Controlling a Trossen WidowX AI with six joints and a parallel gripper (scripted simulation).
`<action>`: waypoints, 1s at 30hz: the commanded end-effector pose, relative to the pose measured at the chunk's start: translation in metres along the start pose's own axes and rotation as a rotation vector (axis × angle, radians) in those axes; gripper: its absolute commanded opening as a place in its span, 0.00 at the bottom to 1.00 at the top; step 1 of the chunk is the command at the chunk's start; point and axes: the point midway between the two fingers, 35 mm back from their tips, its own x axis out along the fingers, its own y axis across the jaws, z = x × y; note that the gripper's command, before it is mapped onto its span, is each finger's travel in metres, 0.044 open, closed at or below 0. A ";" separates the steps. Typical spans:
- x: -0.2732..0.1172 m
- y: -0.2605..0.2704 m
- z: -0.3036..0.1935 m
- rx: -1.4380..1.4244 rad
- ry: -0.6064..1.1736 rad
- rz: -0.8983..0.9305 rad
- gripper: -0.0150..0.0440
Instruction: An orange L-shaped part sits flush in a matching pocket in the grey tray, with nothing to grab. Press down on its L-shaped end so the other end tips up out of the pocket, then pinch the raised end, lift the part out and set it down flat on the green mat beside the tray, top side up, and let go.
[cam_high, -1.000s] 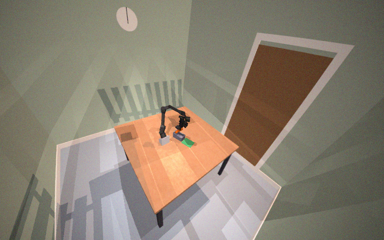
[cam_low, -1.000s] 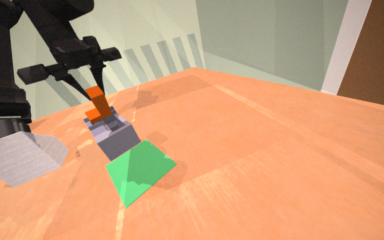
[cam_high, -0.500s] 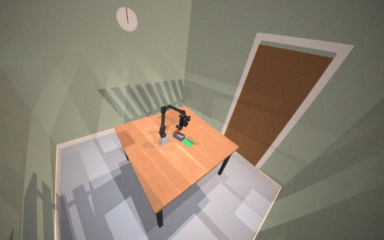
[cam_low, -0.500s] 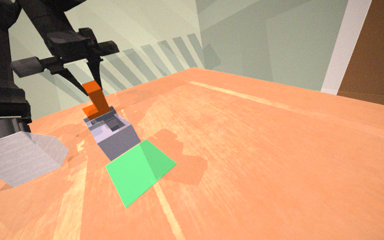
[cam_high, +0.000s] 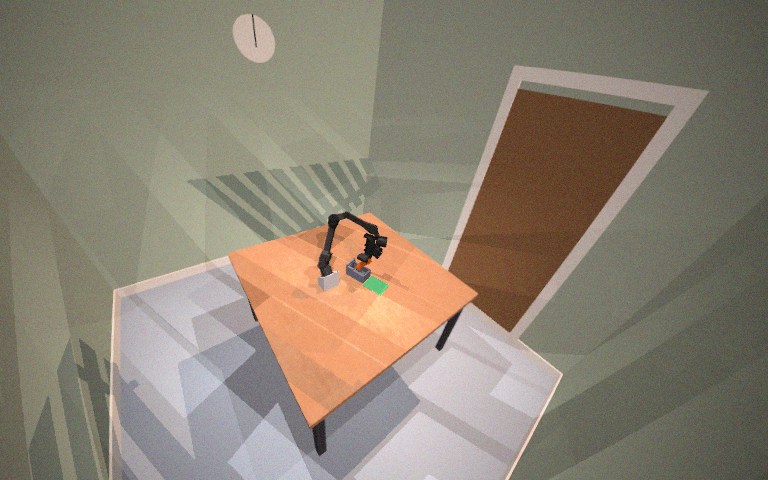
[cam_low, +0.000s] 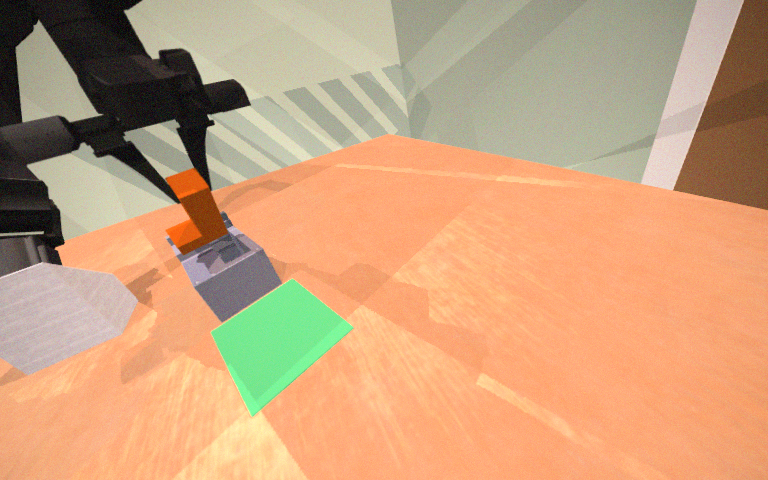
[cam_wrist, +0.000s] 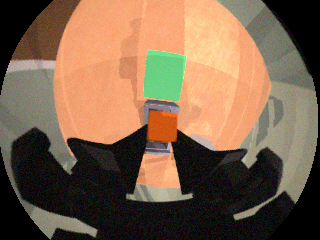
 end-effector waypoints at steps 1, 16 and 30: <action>-0.003 -0.001 0.020 -0.009 -0.014 0.000 0.25; -0.005 -0.005 0.081 -0.011 -0.019 0.001 0.25; -0.005 -0.008 0.113 -0.011 -0.022 0.001 0.25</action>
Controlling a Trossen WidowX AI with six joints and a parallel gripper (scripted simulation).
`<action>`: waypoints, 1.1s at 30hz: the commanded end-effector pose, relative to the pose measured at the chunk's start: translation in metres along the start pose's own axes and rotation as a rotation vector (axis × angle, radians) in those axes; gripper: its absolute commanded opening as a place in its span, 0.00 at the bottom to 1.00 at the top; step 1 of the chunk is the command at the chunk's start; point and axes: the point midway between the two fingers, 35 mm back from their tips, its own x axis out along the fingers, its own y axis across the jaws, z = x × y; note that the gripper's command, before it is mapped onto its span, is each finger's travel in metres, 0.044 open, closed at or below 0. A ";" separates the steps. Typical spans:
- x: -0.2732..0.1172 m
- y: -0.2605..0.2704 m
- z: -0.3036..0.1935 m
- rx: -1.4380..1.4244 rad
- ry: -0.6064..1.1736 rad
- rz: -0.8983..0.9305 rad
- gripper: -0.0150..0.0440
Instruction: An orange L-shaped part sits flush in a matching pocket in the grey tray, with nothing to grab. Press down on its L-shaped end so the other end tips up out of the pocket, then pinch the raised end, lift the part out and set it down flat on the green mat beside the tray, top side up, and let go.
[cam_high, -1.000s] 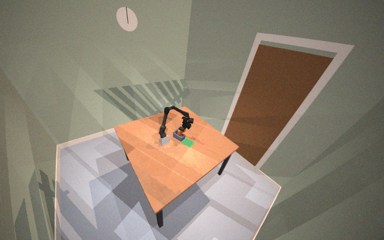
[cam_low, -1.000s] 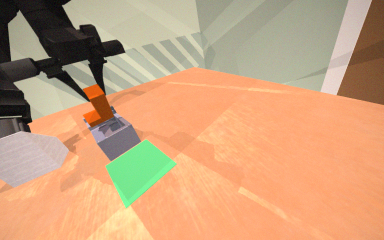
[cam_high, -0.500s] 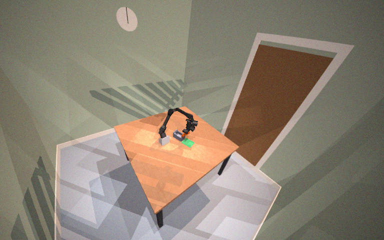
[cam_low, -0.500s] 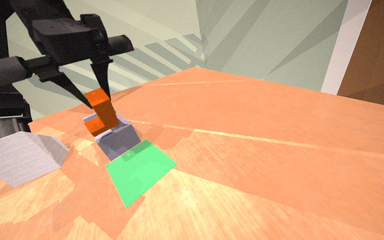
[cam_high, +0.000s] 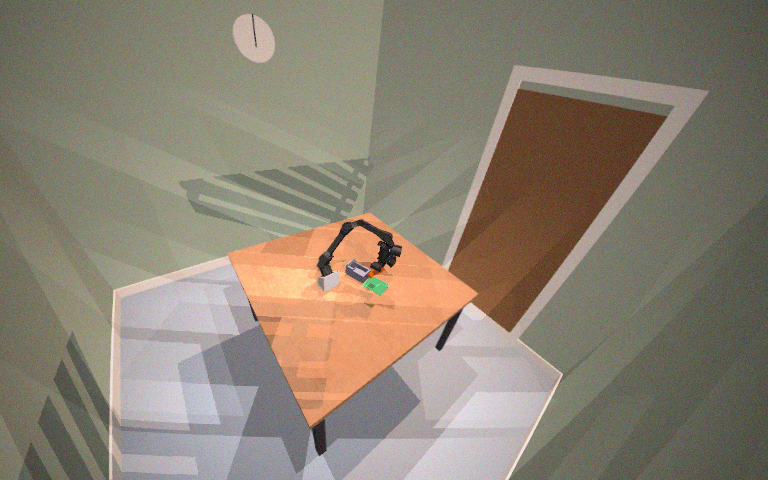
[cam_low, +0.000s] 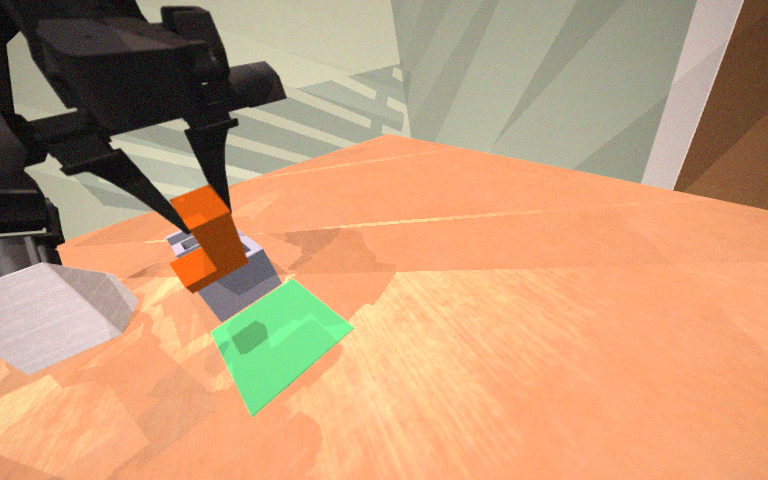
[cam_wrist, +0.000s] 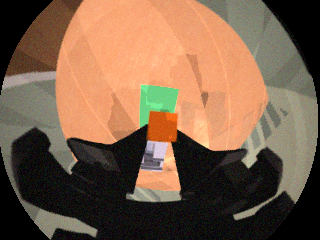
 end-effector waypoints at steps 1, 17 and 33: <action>-0.002 0.001 0.004 -0.009 -0.011 -0.002 0.25; 0.021 0.001 0.005 -0.009 -0.010 -0.002 0.25; 0.046 0.001 0.005 -0.010 -0.010 -0.001 0.25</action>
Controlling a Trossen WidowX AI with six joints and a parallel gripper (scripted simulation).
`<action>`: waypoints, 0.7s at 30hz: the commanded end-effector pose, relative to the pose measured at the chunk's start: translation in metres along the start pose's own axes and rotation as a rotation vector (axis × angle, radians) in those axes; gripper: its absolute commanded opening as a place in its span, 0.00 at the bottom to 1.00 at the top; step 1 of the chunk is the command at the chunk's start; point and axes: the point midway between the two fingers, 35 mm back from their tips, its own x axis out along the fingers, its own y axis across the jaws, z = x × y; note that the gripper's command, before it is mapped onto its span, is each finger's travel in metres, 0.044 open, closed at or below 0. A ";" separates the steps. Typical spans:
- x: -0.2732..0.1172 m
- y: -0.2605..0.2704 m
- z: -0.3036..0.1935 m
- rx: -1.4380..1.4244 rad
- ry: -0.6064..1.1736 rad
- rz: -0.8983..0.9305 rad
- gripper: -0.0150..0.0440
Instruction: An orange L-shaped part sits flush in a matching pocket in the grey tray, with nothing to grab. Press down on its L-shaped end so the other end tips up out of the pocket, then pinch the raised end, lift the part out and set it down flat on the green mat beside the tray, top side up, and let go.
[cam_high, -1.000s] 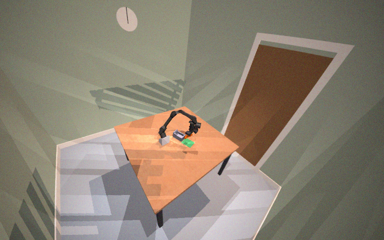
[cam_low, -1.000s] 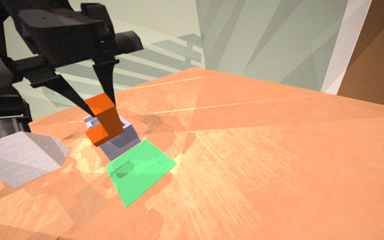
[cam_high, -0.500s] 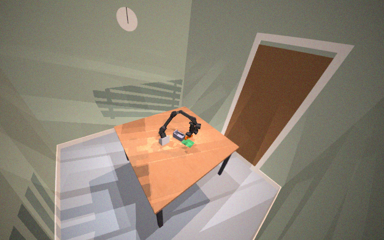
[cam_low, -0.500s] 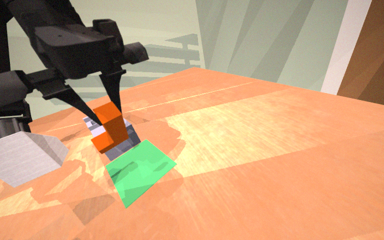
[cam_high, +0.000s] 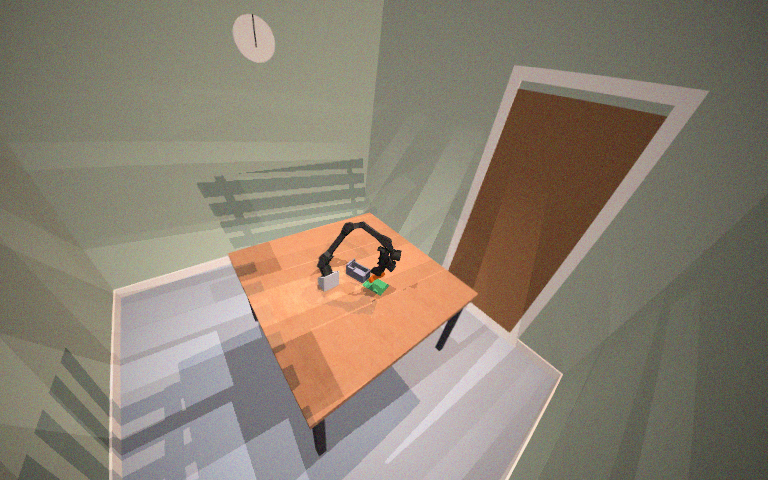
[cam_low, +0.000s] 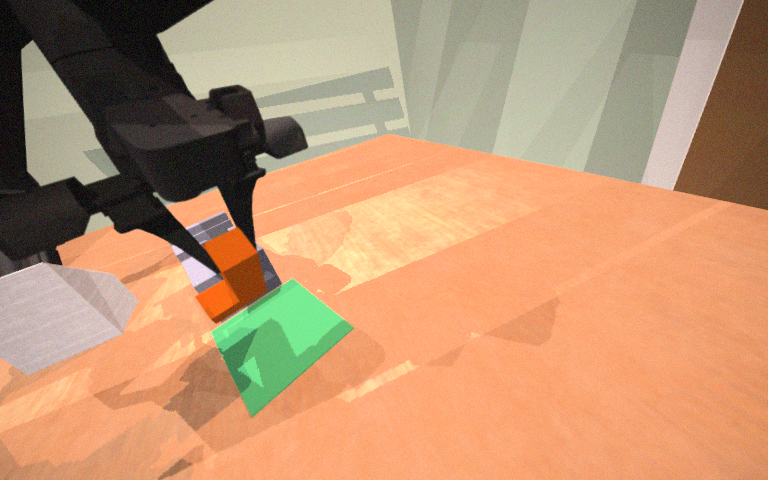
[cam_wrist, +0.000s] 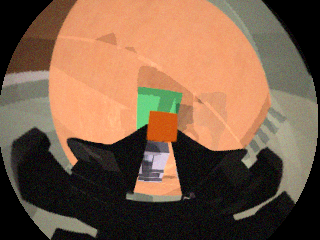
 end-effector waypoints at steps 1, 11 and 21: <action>0.008 -0.001 -0.002 0.008 0.007 0.004 0.25; 0.024 0.000 -0.002 0.008 0.008 0.005 0.25; 0.038 0.000 -0.002 0.007 0.008 0.005 0.25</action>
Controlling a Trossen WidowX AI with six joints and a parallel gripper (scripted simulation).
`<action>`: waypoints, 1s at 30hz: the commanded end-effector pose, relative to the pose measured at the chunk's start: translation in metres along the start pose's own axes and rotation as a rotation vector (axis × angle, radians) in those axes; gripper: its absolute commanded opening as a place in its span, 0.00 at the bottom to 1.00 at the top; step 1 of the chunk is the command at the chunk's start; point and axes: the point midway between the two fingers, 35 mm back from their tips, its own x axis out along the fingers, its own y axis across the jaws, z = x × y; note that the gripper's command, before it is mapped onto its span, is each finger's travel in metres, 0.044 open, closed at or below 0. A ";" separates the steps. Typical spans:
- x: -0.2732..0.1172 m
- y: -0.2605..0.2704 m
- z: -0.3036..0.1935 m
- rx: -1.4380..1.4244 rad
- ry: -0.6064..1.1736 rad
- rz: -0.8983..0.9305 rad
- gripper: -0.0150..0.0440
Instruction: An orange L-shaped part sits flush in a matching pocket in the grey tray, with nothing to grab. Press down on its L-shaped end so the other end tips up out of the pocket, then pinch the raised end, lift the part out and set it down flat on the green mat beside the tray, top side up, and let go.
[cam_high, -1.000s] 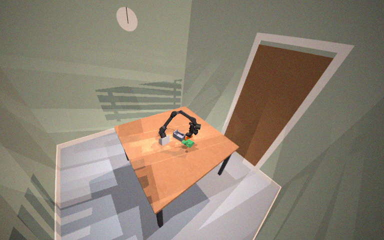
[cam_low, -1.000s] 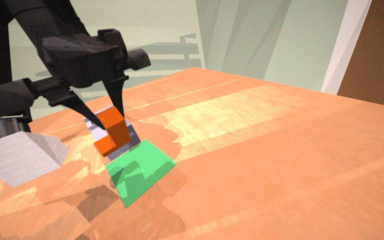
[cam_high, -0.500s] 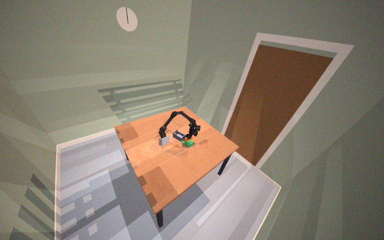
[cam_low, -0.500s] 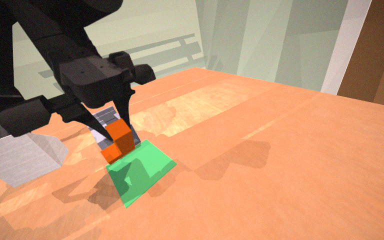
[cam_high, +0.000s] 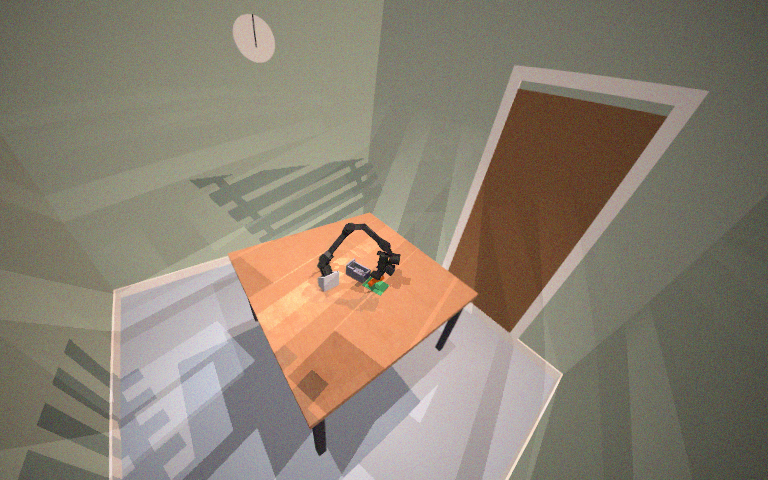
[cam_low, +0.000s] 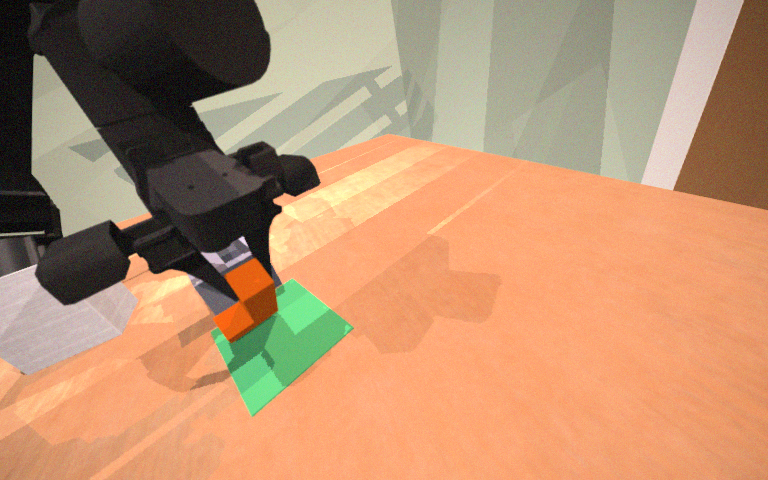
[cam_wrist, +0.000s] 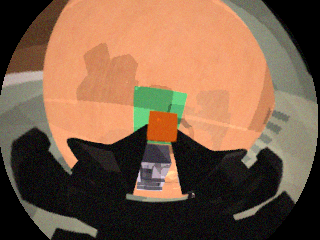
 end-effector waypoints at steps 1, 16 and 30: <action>0.005 -0.001 -0.002 0.008 0.007 0.005 0.25; 0.005 -0.001 -0.002 0.008 0.007 0.005 0.25; 0.004 -0.001 -0.001 0.003 0.004 -0.001 0.65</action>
